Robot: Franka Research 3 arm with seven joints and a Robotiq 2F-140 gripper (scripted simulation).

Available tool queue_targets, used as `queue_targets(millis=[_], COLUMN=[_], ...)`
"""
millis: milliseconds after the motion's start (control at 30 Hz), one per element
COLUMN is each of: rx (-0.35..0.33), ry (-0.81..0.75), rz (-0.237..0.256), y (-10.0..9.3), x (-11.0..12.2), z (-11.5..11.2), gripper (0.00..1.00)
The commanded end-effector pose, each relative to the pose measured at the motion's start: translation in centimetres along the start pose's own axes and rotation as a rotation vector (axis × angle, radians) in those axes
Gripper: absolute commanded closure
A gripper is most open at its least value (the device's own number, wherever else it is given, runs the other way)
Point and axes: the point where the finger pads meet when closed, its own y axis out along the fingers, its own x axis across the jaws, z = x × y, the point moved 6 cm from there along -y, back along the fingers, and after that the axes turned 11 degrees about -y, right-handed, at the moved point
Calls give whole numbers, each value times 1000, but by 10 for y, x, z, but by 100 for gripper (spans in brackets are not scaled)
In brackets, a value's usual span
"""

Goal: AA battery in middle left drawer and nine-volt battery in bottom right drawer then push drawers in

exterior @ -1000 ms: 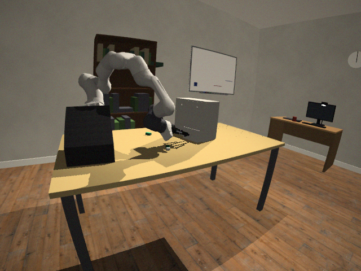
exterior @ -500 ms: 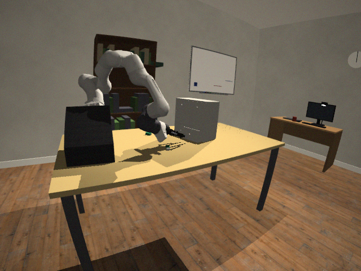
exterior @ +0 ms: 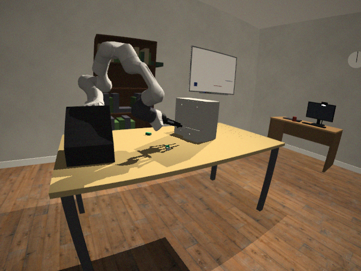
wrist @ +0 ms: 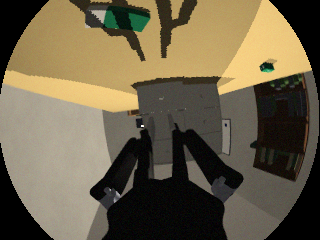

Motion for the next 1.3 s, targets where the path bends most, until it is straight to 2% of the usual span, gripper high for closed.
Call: queue_targets(millis=[0, 100, 433, 667, 933, 1000, 1267], rx=[-4, -4, 2, 39, 138, 138, 298], ry=[36, 36, 36, 36, 36, 36, 35], rz=[-10, -10, -12, -19, -40, -40, -75], y=[-18, -24, -25, -29, -39, -39, -54], x=[-1, -2, -2, -3, -6, -6, -10], z=[-17, -22, -23, -27, -38, -38, -54], gripper=[80, 80, 80, 80, 80, 80, 80])
